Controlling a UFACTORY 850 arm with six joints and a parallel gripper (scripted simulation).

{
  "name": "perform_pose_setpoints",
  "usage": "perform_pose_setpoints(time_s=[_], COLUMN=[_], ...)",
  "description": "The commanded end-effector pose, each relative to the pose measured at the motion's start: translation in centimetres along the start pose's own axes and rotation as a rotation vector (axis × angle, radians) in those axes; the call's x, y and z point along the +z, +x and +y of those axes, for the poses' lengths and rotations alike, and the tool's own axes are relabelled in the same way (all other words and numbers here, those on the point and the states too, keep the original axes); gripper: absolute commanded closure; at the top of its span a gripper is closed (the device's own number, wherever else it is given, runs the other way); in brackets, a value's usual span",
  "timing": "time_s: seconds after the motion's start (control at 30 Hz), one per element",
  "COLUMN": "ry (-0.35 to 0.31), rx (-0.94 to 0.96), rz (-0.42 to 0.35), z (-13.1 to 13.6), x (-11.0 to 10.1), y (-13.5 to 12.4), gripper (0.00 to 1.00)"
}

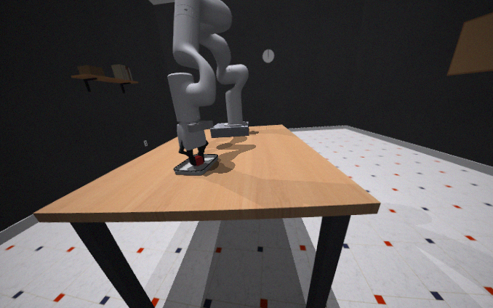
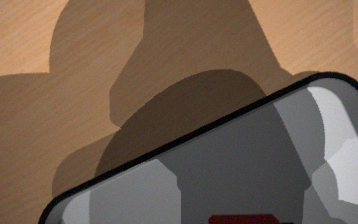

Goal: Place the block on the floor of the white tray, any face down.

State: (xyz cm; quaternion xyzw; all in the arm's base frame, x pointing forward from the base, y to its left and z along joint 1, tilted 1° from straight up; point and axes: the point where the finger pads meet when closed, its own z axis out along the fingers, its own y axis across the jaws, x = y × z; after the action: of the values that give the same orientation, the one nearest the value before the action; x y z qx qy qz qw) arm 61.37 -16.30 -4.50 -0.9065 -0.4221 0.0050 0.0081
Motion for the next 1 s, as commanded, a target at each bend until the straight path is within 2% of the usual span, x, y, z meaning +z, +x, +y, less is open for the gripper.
perform_pose_setpoints(time_s=[0.0, 0.83, 0.87, 0.97], ry=[-0.002, -0.002, -0.002, -0.002], rx=[0.000, 0.000, 0.000, 0.000], rz=[0.001, 0.001, 0.001, 0.001], z=[0.12, 0.12, 0.12, 0.12], x=[-0.07, 0.10, 0.10, 0.10], y=[0.06, 0.06, 0.06, 0.06], gripper=[1.00, 1.00, 0.43, 0.43])
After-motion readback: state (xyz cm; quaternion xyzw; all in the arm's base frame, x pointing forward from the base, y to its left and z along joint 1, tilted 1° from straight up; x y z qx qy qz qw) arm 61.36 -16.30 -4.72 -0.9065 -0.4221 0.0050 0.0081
